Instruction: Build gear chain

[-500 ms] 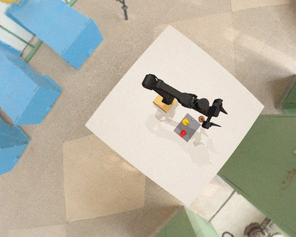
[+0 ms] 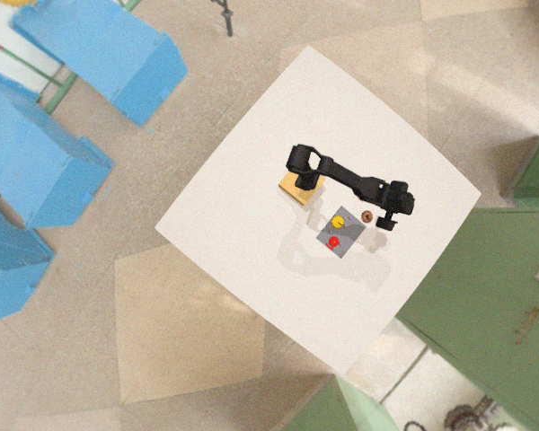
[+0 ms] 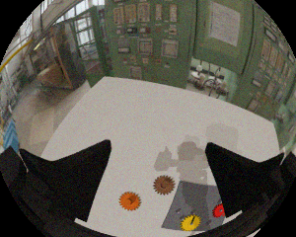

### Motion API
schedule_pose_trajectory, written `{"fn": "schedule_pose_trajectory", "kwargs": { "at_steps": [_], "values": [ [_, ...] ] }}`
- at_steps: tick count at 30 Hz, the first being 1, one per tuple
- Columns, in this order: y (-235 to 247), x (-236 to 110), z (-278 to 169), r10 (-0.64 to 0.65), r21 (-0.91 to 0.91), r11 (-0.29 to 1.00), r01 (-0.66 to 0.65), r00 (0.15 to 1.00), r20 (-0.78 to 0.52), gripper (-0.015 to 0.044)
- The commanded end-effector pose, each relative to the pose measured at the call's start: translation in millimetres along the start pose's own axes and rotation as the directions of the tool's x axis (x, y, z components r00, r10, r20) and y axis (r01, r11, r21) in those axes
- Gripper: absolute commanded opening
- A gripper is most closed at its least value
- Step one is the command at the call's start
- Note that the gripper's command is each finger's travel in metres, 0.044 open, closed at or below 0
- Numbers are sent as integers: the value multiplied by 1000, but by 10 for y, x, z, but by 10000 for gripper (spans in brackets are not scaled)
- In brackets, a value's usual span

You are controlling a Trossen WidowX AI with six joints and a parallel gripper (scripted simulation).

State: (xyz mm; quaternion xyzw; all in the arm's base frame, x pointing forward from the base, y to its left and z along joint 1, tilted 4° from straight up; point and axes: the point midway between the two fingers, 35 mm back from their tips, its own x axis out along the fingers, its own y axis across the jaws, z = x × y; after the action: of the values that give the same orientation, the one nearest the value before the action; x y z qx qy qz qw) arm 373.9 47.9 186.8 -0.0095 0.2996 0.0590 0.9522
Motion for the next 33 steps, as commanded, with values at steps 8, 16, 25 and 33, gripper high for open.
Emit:
{"fn": "schedule_pose_trajectory", "kwargs": {
  "at_steps": [8,16,25,33],
  "values": [
    [452,621,-1320,-3,-70,996,-61,727,-686,440],
    [596,631,-1745,-49,-108,991,-78,542,-839,440],
    [623,712,-1874,-48,-108,991,-78,542,-839,440],
    [619,770,-1960,-48,-108,991,-78,542,-839,440]
  ]
}}
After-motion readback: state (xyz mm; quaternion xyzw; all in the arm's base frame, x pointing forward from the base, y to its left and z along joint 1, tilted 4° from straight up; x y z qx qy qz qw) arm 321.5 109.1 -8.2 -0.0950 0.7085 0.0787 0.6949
